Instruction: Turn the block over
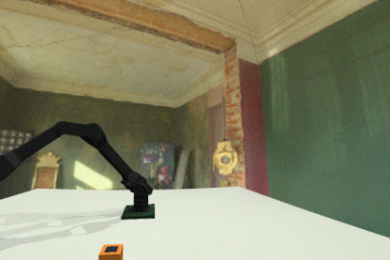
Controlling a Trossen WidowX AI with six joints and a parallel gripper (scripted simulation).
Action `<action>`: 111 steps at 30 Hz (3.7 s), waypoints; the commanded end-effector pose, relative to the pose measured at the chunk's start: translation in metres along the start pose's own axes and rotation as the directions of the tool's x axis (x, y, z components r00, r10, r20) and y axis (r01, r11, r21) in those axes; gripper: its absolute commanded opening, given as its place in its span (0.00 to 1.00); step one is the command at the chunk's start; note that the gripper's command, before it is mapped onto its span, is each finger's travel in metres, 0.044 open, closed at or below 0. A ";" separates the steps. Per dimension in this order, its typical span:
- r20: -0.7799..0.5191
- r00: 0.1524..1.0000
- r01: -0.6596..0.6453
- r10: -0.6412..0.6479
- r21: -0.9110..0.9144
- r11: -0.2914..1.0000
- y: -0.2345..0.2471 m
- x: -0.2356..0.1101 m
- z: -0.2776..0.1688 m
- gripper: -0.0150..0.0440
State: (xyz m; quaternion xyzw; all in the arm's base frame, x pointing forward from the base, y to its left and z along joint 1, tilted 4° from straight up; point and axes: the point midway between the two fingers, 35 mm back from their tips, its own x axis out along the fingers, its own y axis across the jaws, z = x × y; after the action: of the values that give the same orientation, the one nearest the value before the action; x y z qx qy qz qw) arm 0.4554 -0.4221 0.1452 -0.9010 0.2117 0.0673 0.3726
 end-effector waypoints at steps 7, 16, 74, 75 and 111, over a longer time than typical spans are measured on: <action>0.218 0.973 -0.170 0.074 0.461 0.871 -0.066 0.006 0.068 1.00; 0.448 0.876 -0.473 0.178 0.727 0.498 -0.133 -0.021 0.145 1.00; 0.697 0.377 -0.413 0.610 0.716 -0.563 -0.200 -0.222 0.319 1.00; 0.696 0.377 -0.413 0.610 0.716 -0.563 -0.199 -0.222 0.320 1.00; 0.696 0.377 -0.413 0.611 0.717 -0.562 -0.180 -0.210 0.342 0.50</action>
State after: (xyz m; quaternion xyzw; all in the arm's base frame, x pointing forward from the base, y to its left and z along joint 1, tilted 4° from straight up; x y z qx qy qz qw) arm 0.3559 0.0008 0.0766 -0.0468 0.6695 0.0277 0.7408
